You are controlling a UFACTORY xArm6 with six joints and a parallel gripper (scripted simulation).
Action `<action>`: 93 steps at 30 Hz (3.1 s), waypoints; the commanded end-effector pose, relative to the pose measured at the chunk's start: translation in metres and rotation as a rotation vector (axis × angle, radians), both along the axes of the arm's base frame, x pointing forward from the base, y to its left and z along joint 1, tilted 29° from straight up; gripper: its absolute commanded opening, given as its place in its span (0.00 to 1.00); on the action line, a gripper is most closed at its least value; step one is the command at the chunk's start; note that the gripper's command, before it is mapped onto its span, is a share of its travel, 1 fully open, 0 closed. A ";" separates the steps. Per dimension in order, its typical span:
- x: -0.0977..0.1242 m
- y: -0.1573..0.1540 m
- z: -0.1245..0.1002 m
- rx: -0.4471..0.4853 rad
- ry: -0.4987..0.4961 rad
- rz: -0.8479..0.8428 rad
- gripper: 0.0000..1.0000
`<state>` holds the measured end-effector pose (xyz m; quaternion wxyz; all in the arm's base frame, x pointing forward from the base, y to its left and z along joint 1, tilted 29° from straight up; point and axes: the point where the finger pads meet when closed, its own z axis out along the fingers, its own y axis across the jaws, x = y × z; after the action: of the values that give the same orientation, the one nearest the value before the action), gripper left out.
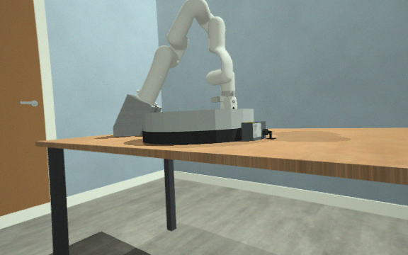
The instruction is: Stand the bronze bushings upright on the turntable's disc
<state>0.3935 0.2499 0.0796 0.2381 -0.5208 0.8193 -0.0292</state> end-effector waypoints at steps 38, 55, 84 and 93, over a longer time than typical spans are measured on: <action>0.001 0.001 0.000 0.001 -0.012 -0.003 0.00; 0.001 0.001 0.000 0.001 -0.012 -0.003 0.00; -0.028 -0.013 0.059 0.001 -0.012 -0.003 0.00; -0.046 -0.021 0.096 0.001 -0.012 -0.003 0.00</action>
<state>0.3602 0.2357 0.1458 0.2640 -0.5114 0.8164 -0.0487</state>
